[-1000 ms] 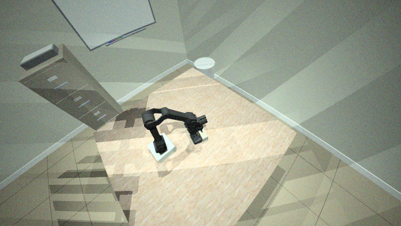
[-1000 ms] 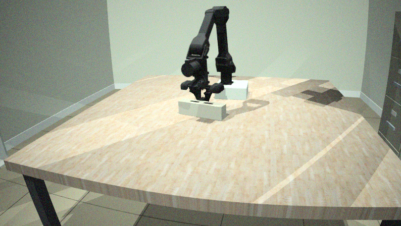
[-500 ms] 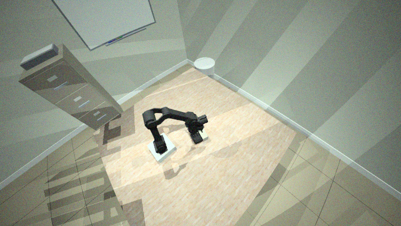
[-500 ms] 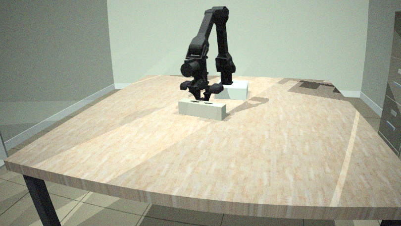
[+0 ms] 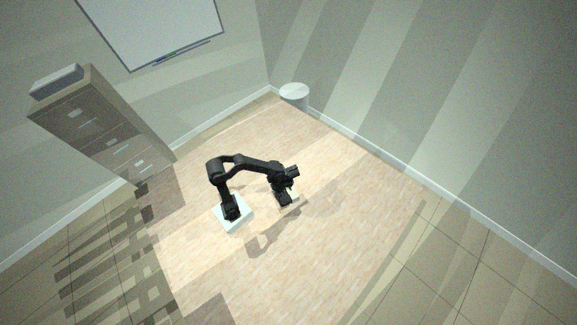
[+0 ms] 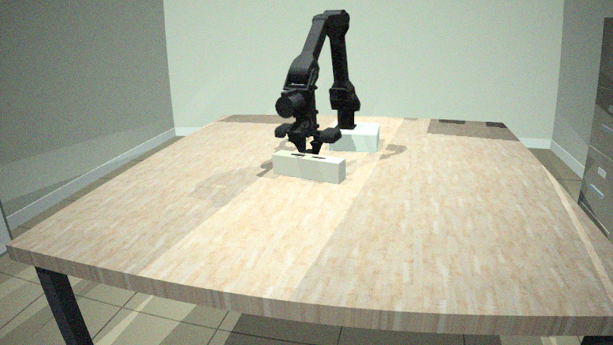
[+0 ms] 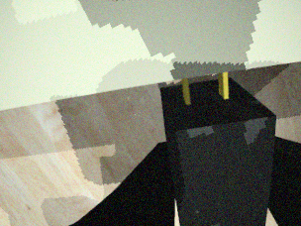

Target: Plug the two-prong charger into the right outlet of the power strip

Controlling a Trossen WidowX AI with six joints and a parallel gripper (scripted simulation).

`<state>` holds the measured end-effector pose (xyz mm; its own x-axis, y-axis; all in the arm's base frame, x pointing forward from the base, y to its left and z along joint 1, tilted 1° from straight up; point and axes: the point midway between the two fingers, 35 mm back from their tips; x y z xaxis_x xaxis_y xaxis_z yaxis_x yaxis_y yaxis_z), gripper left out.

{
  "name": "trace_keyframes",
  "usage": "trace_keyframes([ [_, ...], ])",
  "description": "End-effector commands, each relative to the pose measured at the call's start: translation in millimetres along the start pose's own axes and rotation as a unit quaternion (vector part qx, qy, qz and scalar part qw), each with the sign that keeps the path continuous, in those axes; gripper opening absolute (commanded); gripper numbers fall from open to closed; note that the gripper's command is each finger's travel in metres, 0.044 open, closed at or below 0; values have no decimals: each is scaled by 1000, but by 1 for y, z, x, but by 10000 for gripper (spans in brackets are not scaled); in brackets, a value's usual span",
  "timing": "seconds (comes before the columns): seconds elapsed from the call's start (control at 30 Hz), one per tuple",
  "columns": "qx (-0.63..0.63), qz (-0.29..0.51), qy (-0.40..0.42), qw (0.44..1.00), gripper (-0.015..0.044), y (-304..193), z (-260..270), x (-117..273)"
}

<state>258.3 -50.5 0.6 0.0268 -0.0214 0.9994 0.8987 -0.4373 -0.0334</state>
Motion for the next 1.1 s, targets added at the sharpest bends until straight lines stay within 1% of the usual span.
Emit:
trace_keyframes([
  [0.0,3,0,-3,1000,0,1,-1,0],
  [1.07,3,0,-3,1000,0,11,2,1],
])
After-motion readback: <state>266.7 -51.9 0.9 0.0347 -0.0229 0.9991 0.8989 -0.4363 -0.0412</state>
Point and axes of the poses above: the point midway between the two fingers, 35 mm back from their tips, its own x axis back along the fingers, its own z axis across the jaws, y = z × x, and after that the axes turned 15 degrees about -x, right-handed
